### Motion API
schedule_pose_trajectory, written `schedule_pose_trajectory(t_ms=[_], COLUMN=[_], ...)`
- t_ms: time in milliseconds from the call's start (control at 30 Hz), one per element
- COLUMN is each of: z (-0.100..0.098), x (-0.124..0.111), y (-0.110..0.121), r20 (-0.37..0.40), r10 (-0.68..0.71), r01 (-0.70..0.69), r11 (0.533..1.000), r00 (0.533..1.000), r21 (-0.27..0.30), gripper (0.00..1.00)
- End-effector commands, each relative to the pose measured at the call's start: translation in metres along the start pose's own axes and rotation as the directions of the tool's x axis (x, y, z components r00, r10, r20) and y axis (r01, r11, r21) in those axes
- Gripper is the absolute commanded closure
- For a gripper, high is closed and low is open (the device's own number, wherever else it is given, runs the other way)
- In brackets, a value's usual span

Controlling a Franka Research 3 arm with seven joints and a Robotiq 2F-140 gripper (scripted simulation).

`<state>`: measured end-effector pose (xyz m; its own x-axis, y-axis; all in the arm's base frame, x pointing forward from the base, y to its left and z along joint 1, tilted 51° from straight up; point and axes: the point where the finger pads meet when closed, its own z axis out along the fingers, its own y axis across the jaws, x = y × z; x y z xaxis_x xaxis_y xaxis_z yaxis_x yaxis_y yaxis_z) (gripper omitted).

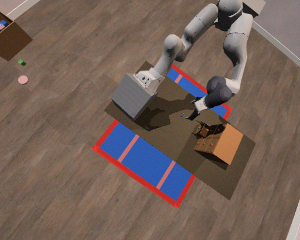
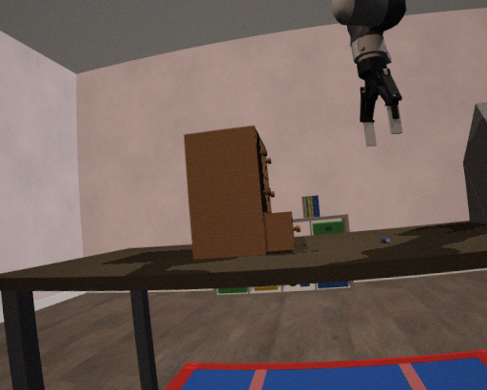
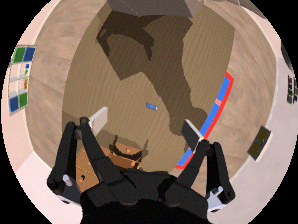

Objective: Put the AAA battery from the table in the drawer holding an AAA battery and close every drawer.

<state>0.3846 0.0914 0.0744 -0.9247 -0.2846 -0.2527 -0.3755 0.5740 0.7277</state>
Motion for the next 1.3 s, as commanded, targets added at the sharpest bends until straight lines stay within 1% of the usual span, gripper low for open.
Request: schedule_pose_trajectory(t_ms=[0, 500, 533, 1100, 1133, 1267], z=[0.0002, 0.0002, 0.0000, 0.0000, -0.0001, -0.0001], x=[0.0009, 0.0009, 0.0026, 0.0026, 0.0038, 0.0038], y=[0.0017, 0.0017, 0.0029, 0.0029, 0.0038, 0.0038], r20=[0.003, 0.003, 0.005, 0.005, 0.007, 0.007], r10=[0.056, 0.056, 0.104, 0.104, 0.141, 0.141], r01=[-0.056, -0.056, -0.104, -0.104, -0.141, -0.141], r11=[0.998, 0.998, 0.995, 0.995, 0.990, 0.990], r00=[0.998, 0.998, 0.995, 0.995, 0.990, 0.990], r21=[-0.003, -0.003, -0.005, -0.005, -0.006, -0.006], gripper=[0.00, 0.00, 0.00, 0.00, 0.00, 0.00])
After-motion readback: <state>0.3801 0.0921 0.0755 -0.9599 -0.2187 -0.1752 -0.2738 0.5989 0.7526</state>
